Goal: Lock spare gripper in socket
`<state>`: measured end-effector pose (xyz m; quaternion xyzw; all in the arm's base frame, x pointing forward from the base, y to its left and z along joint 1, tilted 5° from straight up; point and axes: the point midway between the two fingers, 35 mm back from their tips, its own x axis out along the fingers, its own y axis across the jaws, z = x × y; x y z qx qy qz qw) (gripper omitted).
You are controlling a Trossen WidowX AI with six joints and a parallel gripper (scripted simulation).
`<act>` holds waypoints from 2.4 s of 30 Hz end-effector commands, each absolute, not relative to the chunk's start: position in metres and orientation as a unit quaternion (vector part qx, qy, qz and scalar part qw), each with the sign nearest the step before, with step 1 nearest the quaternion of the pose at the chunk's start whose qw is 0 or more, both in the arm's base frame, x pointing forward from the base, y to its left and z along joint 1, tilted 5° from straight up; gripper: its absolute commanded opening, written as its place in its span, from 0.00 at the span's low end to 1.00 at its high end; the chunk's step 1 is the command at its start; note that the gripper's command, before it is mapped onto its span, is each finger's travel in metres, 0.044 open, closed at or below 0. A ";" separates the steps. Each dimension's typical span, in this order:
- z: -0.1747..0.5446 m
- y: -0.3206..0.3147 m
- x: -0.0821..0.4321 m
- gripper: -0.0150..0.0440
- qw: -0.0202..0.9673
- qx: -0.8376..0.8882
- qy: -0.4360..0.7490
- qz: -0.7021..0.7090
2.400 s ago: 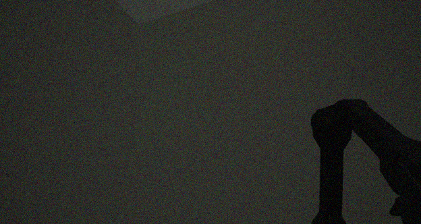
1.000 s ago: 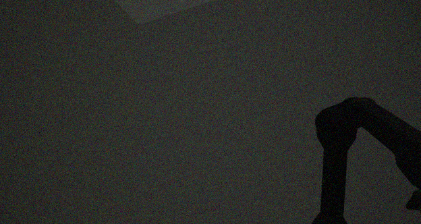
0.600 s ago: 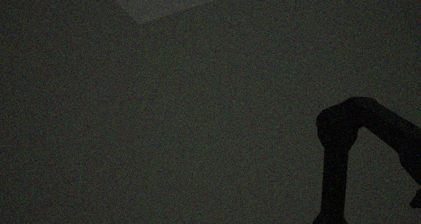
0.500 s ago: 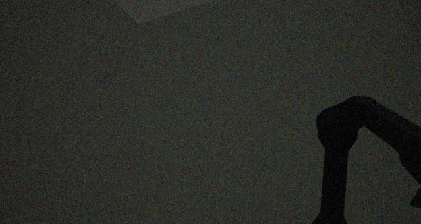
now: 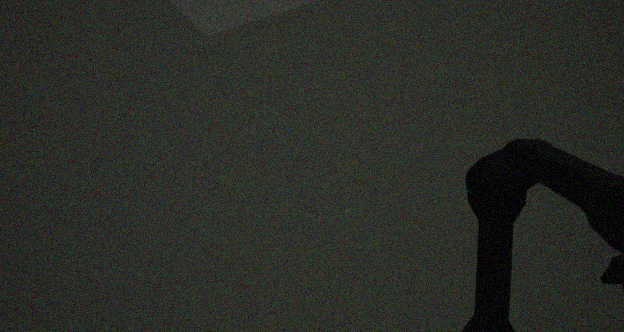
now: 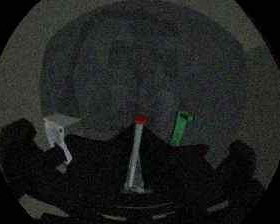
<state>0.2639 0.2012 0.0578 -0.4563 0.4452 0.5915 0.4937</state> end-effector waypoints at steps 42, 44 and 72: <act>0.078 0.252 0.345 0.25 0.485 -0.467 0.435 0.598; 0.078 0.254 0.349 0.25 0.485 -0.467 0.435 0.598; 0.055 0.267 0.367 0.25 0.477 -0.469 0.433 0.604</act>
